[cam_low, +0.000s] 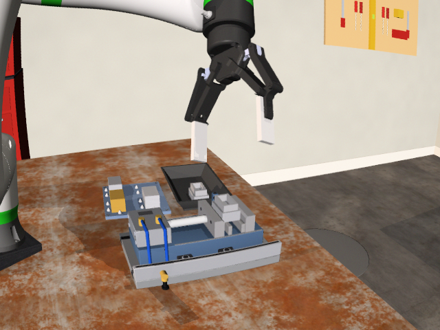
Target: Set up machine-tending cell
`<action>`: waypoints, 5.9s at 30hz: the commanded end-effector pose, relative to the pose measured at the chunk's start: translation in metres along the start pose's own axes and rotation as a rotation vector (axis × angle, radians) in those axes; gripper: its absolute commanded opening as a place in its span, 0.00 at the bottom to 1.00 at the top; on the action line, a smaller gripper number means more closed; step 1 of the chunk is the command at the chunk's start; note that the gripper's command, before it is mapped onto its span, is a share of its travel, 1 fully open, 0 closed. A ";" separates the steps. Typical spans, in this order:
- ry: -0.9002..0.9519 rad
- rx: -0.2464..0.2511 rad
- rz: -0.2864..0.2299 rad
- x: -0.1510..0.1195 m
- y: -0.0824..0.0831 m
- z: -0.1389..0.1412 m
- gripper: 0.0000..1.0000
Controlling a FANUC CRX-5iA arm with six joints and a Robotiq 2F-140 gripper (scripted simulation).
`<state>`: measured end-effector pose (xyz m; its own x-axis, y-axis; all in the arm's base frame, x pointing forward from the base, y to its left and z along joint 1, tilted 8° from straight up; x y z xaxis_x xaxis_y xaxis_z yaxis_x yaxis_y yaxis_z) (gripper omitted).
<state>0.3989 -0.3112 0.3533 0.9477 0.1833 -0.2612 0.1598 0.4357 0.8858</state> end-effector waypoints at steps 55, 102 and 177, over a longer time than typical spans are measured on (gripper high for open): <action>-0.332 0.493 0.345 -0.014 0.127 -0.404 1.00; -0.333 0.496 0.345 -0.014 0.126 -0.406 0.00; -0.333 0.496 0.345 0.012 0.068 -0.432 0.00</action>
<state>0.3021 0.1012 0.2446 0.9889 -0.0758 0.1280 -0.1332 -0.0680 0.9888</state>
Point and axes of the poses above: the point where the finger pads meet when closed, its own y axis back along the fingers, its own z axis across the jaws, x = y × z, the point moved 8 cm from there along y, back along the fingers, and after that the axes turned 5 degrees about y, right-handed, at the moved point
